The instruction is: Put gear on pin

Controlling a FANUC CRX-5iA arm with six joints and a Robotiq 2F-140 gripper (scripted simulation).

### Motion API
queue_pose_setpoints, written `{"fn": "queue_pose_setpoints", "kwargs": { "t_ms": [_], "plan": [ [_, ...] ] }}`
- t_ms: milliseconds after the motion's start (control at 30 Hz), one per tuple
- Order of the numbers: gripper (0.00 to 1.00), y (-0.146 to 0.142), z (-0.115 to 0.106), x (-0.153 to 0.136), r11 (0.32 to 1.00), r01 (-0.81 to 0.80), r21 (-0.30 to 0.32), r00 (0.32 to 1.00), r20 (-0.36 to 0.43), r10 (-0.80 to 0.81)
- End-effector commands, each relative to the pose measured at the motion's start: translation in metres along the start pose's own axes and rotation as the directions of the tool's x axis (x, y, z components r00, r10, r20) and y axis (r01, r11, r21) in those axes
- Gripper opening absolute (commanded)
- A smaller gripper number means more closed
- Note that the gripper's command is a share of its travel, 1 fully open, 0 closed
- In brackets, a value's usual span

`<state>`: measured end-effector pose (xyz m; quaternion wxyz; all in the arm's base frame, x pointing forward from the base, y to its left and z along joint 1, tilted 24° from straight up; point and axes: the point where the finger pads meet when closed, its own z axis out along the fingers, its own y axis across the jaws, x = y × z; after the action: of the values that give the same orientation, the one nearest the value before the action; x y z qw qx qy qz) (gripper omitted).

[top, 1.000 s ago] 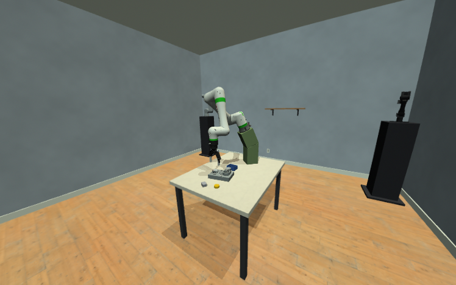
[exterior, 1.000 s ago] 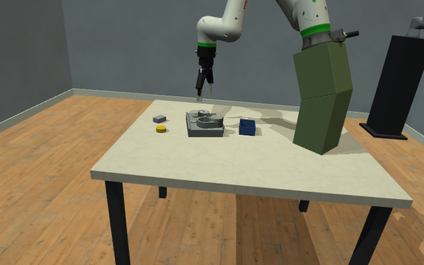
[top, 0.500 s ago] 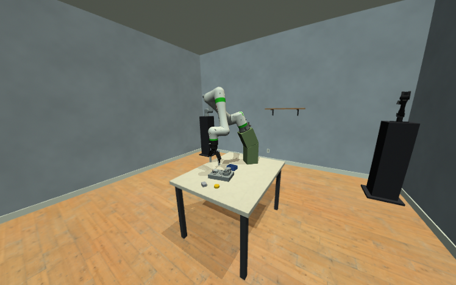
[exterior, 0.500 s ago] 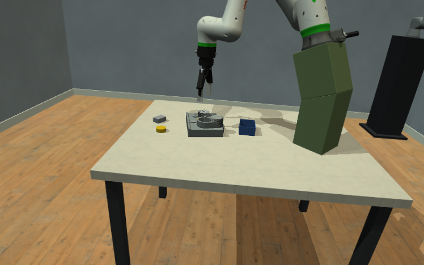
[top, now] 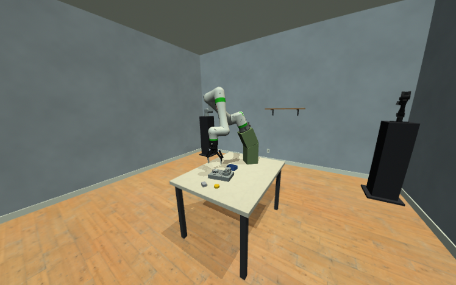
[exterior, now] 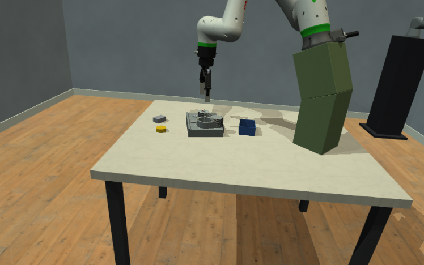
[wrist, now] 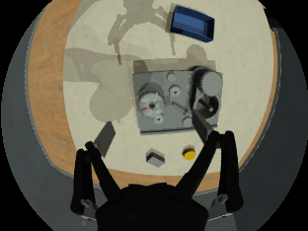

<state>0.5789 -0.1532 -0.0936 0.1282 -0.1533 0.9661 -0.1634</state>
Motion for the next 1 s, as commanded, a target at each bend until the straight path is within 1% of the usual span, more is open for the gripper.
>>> {"fn": "queue_pose_setpoints", "kwargs": {
  "t_ms": [0,67,200,300,433,500,533,633,800,967],
  "plan": [
    [1.0,0.0,-0.0001,-0.0001,0.976,0.22,0.0,0.976,0.0,-0.22],
    [1.0,0.0,0.0,-0.0001,0.936,0.353,0.0,0.936,0.0,-0.353],
    [1.0,0.0,0.0001,-0.0001,0.844,0.536,0.0,0.844,0.0,-0.536],
    [1.0,0.0,0.0001,0.0,0.749,0.662,0.001,0.749,0.0,-0.662],
    [1.0,0.0,0.0002,0.0,0.595,0.804,0.001,0.595,0.0,-0.804],
    [1.0,0.0,0.0002,0.0,0.595,0.804,0.001,0.595,0.0,-0.804],
    [1.0,0.0,0.0003,0.0,0.464,0.886,0.001,0.464,0.0,-0.886],
    [1.0,0.0,0.0004,0.0001,0.344,0.939,0.001,0.344,0.0,-0.939],
    [1.0,0.0,0.0005,0.0001,0.088,0.996,0.0,0.088,-0.001,-0.996],
    [1.0,0.0,0.0006,0.0002,-0.174,0.985,0.0,-0.174,-0.001,-0.985]
  ]
}}
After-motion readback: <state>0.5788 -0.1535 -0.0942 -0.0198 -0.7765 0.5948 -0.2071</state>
